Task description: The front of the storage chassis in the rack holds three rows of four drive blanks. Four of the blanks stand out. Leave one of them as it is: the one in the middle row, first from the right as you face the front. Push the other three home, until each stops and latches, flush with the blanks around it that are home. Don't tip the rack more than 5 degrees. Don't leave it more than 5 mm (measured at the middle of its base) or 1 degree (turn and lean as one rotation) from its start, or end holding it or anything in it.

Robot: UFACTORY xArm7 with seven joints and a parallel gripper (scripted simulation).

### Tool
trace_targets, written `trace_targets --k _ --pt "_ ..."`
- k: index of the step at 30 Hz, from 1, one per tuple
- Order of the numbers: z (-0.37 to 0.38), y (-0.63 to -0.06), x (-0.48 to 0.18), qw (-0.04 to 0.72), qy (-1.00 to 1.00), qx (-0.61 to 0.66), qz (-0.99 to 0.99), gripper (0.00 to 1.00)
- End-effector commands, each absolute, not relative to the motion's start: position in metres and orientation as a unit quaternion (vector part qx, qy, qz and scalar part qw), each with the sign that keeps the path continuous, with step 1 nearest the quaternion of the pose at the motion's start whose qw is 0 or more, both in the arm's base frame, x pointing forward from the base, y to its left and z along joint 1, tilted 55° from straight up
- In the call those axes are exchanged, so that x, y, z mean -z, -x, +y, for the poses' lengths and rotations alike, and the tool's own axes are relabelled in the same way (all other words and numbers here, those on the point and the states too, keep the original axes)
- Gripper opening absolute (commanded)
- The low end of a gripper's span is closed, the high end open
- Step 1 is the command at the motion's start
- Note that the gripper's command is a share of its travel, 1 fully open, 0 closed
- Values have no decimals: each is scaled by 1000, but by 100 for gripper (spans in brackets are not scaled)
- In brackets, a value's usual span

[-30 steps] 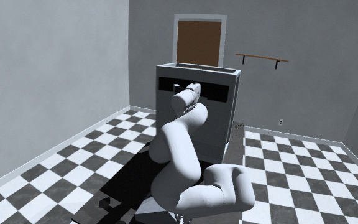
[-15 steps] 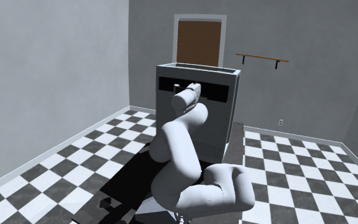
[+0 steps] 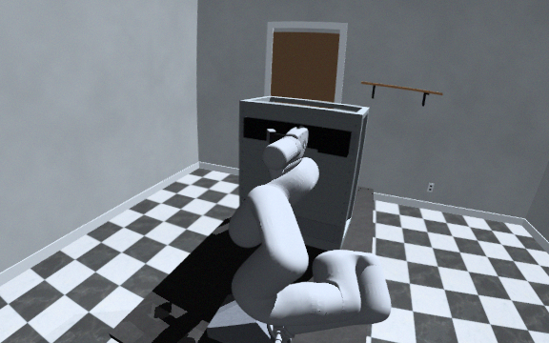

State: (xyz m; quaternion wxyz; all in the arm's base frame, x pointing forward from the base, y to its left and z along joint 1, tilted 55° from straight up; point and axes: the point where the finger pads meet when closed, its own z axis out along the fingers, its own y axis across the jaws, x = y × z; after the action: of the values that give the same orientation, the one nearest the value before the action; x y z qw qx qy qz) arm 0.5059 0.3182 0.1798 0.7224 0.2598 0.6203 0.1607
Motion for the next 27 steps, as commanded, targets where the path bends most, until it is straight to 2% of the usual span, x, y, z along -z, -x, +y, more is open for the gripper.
trace_targets --k 1,27 --pt "319 -506 -181 722 -260 -162 620 0" --pt "318 -510 -182 722 -260 -162 620 0"
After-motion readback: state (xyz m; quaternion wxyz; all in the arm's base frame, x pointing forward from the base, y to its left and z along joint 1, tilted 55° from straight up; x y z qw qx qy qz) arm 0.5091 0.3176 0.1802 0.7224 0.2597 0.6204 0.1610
